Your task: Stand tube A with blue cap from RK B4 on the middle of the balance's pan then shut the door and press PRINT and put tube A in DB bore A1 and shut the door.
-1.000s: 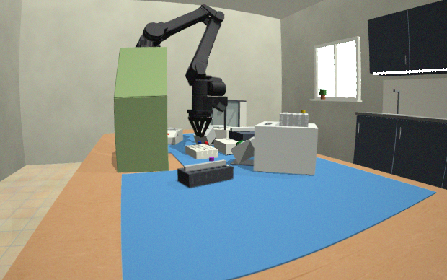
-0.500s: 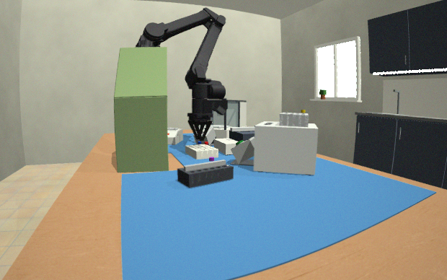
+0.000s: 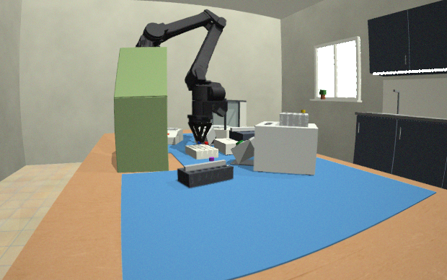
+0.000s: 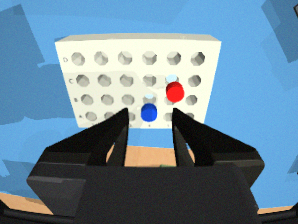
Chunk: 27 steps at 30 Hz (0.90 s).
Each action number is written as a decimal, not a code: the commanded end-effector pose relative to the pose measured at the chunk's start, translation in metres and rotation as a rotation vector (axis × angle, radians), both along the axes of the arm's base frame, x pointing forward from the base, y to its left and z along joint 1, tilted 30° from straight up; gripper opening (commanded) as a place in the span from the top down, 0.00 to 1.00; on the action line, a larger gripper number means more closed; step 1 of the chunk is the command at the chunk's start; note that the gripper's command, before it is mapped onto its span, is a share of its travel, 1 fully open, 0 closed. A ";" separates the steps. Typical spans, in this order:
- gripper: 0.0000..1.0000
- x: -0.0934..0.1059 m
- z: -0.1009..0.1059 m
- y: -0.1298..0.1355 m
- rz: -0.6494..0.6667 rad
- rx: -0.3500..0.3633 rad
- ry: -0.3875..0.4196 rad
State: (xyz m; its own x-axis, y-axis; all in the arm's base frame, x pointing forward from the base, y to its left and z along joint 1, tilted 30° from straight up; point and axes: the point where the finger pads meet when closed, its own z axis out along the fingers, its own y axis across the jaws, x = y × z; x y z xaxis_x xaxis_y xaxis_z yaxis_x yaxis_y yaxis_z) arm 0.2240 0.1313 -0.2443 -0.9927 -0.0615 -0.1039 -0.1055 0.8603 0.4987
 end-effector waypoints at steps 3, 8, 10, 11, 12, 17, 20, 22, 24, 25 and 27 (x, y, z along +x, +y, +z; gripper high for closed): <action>0.64 -0.003 -0.006 0.004 0.004 -0.003 0.005; 0.64 -0.010 -0.006 0.003 0.004 -0.006 0.017; 0.64 -0.005 -0.008 0.004 0.004 -0.004 0.008; 0.64 -0.003 -0.009 0.005 0.004 -0.003 0.005; 0.64 -0.003 -0.009 0.005 0.004 -0.003 0.005; 0.64 -0.005 -0.011 0.006 0.004 -0.004 0.009; 0.64 -0.003 -0.013 0.007 0.004 -0.003 0.005; 0.64 -0.003 -0.014 0.008 0.004 -0.003 0.006; 0.64 -0.003 -0.014 0.008 0.004 -0.003 0.006; 0.64 -0.011 -0.012 0.006 0.003 -0.006 0.019; 0.64 -0.005 -0.014 0.008 0.004 -0.004 0.010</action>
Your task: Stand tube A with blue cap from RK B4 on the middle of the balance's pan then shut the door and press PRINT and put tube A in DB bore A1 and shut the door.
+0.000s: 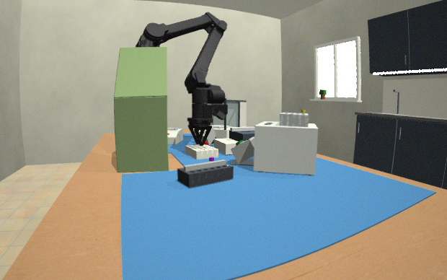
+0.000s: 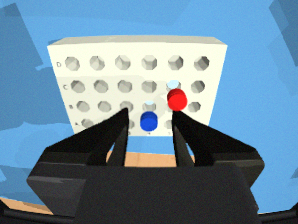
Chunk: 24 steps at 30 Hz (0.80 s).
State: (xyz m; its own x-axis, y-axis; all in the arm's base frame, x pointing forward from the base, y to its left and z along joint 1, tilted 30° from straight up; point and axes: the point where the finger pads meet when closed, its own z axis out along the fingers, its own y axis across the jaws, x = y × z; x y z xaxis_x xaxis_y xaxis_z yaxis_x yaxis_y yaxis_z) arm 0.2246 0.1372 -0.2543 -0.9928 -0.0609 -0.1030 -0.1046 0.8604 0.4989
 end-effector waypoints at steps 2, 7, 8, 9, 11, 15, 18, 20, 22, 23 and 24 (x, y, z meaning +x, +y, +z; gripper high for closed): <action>0.64 -0.005 -0.005 0.003 0.004 -0.003 0.007; 0.91 -0.008 0.000 -0.002 -0.001 -0.005 0.013; 0.91 -0.008 0.000 -0.002 -0.001 -0.005 0.013; 0.91 -0.008 0.000 -0.002 -0.001 -0.005 0.013; 0.91 -0.008 0.000 -0.001 -0.001 -0.005 0.013; 0.91 -0.008 0.000 -0.001 -0.001 -0.005 0.013; 0.91 -0.008 0.000 -0.001 -0.001 -0.005 0.013; 0.91 -0.008 0.000 -0.001 -0.001 -0.005 0.013; 0.91 -0.008 0.000 -0.001 -0.001 -0.005 0.013; 0.91 -0.008 0.000 -0.001 -0.001 -0.005 0.013; 0.91 -0.008 0.000 -0.001 -0.001 -0.005 0.013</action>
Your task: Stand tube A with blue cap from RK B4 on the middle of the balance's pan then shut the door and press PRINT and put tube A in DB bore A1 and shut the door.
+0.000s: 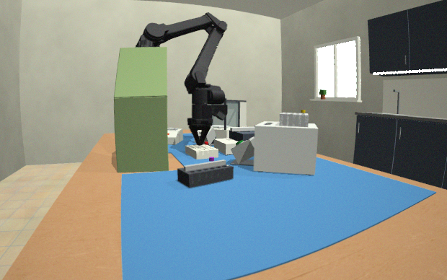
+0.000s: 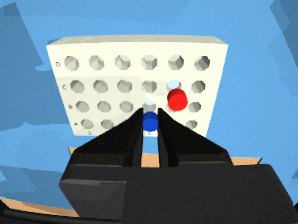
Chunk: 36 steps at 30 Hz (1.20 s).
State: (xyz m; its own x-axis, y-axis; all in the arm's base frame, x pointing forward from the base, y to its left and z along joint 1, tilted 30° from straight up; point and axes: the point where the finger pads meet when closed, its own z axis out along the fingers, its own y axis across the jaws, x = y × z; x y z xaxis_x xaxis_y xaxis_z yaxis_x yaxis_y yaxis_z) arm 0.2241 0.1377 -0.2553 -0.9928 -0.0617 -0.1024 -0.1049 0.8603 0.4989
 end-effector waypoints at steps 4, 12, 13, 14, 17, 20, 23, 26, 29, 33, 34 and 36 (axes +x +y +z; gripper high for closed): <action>0.91 -0.007 0.001 -0.001 -0.002 -0.005 0.012; 0.91 -0.014 0.008 -0.002 0.004 -0.008 0.020; 0.91 -0.014 0.009 -0.003 0.003 -0.008 0.021; 0.91 -0.014 0.009 -0.004 0.001 -0.009 0.024; 0.91 -0.012 0.010 -0.008 -0.007 -0.008 0.019; 0.91 -0.011 0.012 -0.008 -0.008 -0.007 0.019; 0.91 -0.010 0.012 -0.007 -0.003 -0.006 0.016; 0.91 -0.010 0.013 -0.008 -0.005 -0.006 0.017; 0.91 -0.012 0.015 -0.010 -0.007 -0.006 0.020; 0.91 -0.009 0.016 -0.009 -0.002 -0.004 0.014; 0.91 -0.012 0.017 -0.009 -0.002 -0.005 0.019; 0.91 -0.012 0.018 -0.011 -0.007 -0.005 0.020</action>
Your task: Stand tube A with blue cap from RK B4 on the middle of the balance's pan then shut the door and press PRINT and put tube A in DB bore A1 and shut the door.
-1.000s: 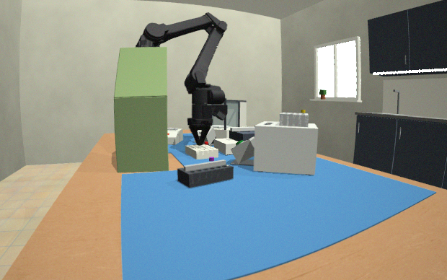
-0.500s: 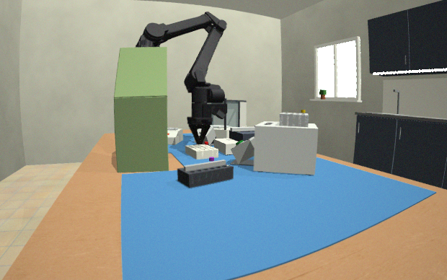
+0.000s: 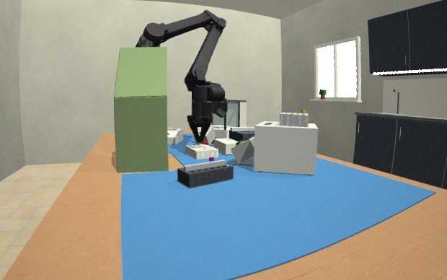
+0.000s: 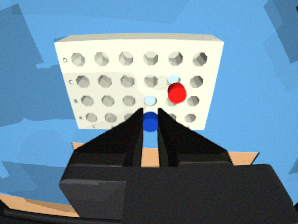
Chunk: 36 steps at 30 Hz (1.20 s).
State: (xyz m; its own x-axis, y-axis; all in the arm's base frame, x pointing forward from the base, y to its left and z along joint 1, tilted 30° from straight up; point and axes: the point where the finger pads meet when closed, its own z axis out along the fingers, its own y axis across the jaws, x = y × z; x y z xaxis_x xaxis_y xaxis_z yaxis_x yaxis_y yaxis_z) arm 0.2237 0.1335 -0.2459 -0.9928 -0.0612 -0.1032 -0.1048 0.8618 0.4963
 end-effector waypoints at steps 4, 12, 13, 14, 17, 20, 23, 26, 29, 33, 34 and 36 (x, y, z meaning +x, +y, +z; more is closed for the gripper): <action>0.91 -0.010 0.009 -0.007 -0.006 -0.002 0.017; 0.91 -0.012 0.013 -0.009 -0.006 -0.002 0.020; 0.91 -0.011 0.013 -0.009 -0.007 -0.002 0.019; 0.91 -0.009 0.013 -0.009 -0.006 -0.001 0.015; 0.91 -0.011 0.014 -0.009 -0.002 -0.002 0.018; 0.91 -0.012 0.016 -0.011 -0.006 -0.002 0.020; 0.91 -0.004 0.015 -0.007 0.005 0.001 0.004; 0.91 -0.009 0.017 -0.011 -0.006 -0.001 0.014; 0.91 -0.012 0.019 -0.013 -0.007 -0.002 0.019; 0.91 -0.008 0.015 -0.009 -0.001 -0.001 0.012; 0.91 -0.008 0.015 -0.009 -0.001 -0.001 0.012; 0.91 -0.008 0.015 -0.009 -0.001 -0.001 0.012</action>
